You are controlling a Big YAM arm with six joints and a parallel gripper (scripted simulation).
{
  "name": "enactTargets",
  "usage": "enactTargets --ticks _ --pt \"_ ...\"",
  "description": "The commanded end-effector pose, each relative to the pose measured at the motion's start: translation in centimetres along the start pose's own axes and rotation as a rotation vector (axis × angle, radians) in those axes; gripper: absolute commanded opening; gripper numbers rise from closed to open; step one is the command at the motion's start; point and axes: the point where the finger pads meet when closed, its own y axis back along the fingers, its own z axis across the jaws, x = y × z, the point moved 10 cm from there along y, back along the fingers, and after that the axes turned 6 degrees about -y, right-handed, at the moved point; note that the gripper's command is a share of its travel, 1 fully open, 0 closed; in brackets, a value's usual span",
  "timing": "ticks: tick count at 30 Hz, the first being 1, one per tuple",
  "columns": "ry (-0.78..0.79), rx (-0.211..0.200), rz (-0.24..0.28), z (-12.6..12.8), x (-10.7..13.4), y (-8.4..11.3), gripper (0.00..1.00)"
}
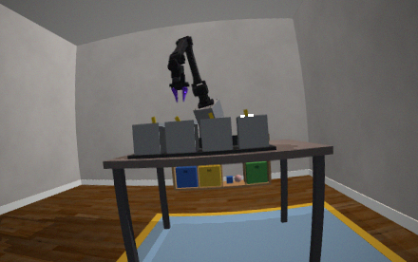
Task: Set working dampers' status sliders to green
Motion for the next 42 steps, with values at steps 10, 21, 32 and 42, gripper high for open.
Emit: enactTargets --ticks 10,21,32,42 --pt "-0.007 -0.010 0.000 6.5 -1.7 -0.1 0.36" --pt "-0.004 -0.011 0.004 18.3 0.3 0.2 0.36" --pt "-0.025 0.005 0.011 18.2 0.5 -0.4 0.36" --pt "-0.023 0.003 0.012 18.3 0.6 -0.4 0.36"
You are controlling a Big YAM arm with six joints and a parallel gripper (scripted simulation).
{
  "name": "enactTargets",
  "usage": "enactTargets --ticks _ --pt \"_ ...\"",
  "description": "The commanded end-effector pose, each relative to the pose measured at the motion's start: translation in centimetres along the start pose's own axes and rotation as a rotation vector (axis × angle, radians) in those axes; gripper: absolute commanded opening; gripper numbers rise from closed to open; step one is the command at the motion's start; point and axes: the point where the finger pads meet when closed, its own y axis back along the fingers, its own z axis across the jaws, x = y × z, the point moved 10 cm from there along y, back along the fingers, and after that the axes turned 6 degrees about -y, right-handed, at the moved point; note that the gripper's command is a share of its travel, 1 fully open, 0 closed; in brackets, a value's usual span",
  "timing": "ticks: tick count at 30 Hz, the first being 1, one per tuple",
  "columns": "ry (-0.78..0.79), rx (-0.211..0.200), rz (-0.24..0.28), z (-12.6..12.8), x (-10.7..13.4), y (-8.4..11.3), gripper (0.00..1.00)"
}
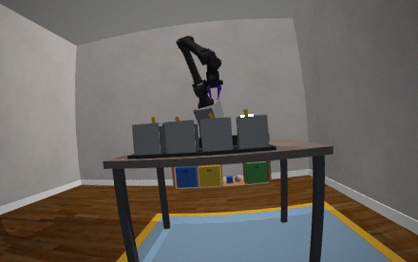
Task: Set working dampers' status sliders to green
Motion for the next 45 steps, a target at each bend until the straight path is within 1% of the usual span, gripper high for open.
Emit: enactTargets --ticks 1,33,34,35,37,39,41,43,45 --pt "-0.024 0.002 -0.011 0.0 -1.4 0.2 0.36" --pt "-0.023 0.002 -0.011 0.0 -1.4 0.3 0.36" --pt "-0.022 0.002 -0.008 -0.2 -1.0 0.1 0.36" --pt "-0.021 -0.012 -0.026 -1.0 -0.3 0.7 0.36" --pt "-0.015 -0.044 -0.022 -2.0 1.0 0.3 0.36" --pt "-0.013 -0.099 -0.018 -3.6 3.2 -0.3 0.36" --pt "-0.012 -0.134 -0.013 -4.7 4.6 -0.7 0.36" --pt "-0.012 -0.134 -0.013 -4.7 4.6 -0.7 0.36" --pt "-0.010 -0.210 -0.006 -7.0 7.7 -1.7 0.36"
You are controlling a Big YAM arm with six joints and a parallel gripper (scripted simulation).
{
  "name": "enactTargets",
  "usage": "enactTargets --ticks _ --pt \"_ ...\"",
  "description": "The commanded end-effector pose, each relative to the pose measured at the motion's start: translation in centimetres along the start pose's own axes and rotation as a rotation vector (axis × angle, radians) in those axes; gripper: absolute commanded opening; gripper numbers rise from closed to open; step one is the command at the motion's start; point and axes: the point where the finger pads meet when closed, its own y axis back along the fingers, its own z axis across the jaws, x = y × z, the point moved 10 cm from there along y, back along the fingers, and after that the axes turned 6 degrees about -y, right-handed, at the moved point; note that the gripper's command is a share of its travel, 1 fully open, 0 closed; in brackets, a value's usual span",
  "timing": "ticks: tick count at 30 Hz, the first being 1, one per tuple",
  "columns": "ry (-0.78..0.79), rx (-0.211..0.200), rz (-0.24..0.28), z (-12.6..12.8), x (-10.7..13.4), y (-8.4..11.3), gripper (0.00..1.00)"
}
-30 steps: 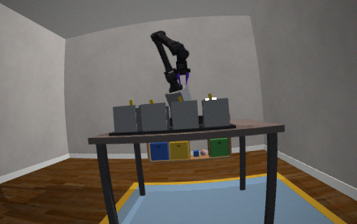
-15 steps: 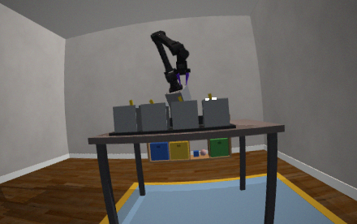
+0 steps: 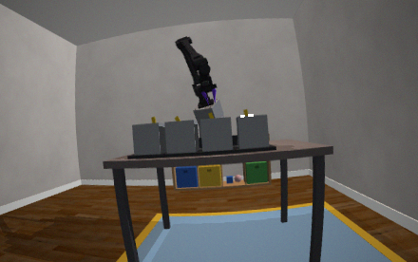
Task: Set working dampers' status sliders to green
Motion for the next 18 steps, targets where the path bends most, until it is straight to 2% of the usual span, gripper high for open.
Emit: enactTargets --ticks 1,4,5,6,8,9,18 --pt "0.026 -0.055 -0.024 -3.3 2.6 -0.2 0.36" --pt "0.028 -0.113 -0.018 -5.2 4.9 -0.7 0.36" --pt "0.028 -0.121 -0.018 -5.4 5.2 -0.7 0.36" --pt "0.029 -0.123 -0.018 -5.5 5.3 -0.8 0.36" --pt "0.035 -0.122 0.016 -5.2 5.6 -1.8 0.36" --pt "0.051 -0.137 -0.025 -4.3 3.9 -0.7 0.36" --pt "0.031 -0.119 0.007 -5.3 4.8 -1.3 0.36"
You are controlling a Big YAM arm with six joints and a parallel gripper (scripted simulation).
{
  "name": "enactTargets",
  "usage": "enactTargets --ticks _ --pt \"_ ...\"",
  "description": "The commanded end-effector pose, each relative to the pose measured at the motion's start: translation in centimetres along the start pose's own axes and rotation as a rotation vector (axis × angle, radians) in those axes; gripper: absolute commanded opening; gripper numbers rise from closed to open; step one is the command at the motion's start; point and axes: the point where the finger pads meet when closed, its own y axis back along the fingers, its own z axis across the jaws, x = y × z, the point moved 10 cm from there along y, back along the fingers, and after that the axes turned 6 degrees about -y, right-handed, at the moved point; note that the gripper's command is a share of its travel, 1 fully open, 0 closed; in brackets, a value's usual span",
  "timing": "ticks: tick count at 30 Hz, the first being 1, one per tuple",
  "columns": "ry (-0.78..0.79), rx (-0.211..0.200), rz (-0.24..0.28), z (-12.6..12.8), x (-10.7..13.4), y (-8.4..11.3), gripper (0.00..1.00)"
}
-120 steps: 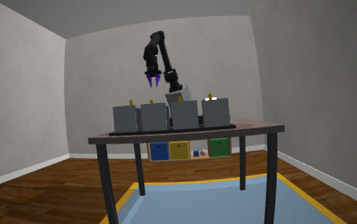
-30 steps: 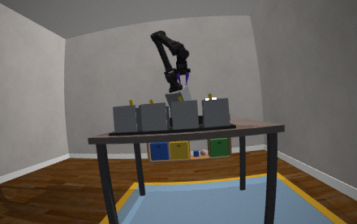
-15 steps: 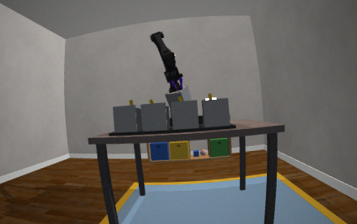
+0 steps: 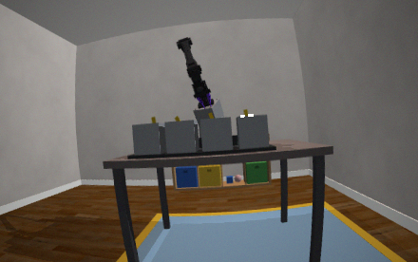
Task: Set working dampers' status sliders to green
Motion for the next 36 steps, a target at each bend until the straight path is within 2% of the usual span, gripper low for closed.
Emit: enactTargets --ticks 1,14,18,36 --pt "0.011 0.000 -0.001 -0.1 -0.8 -0.1 0.36" --pt "0.011 -0.002 -0.006 0.0 -0.6 -0.5 0.36" --pt "0.011 -0.001 0.008 -0.1 0.0 -1.2 0.36" --pt "0.008 -0.003 0.009 0.2 0.2 -4.1 0.36"
